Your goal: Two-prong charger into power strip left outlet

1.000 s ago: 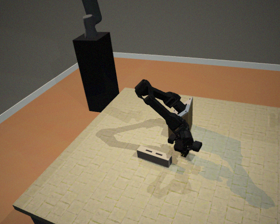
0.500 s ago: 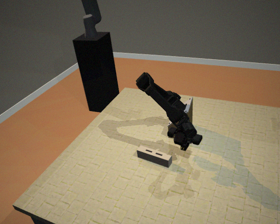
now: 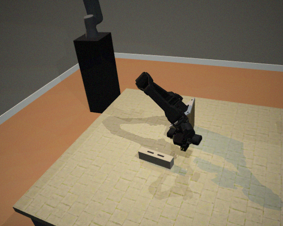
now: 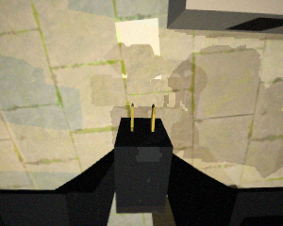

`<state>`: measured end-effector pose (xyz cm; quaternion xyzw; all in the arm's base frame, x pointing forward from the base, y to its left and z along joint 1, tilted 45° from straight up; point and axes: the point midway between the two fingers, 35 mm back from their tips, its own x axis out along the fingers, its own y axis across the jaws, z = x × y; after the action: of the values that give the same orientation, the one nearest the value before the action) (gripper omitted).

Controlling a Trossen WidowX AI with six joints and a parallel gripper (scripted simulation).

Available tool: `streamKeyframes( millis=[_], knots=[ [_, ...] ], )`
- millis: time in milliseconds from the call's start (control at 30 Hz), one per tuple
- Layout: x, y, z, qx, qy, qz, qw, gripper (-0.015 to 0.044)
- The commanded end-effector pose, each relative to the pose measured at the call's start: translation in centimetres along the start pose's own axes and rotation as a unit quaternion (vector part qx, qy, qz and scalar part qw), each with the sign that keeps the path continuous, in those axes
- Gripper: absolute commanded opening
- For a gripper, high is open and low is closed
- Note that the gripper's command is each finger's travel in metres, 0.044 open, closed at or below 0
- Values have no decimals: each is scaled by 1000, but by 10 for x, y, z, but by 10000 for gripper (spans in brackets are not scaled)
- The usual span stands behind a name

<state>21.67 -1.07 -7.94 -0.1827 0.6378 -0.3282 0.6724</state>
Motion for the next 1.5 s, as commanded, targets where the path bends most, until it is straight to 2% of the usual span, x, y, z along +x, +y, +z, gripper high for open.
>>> streamKeyframes(
  millis=[0, 1467],
  knots=[
    [3, -8, 2, -2, -2, 1, 1000, 0],
    [37, -85, 0, -11, -2, -5, 1000, 0]
  ],
)
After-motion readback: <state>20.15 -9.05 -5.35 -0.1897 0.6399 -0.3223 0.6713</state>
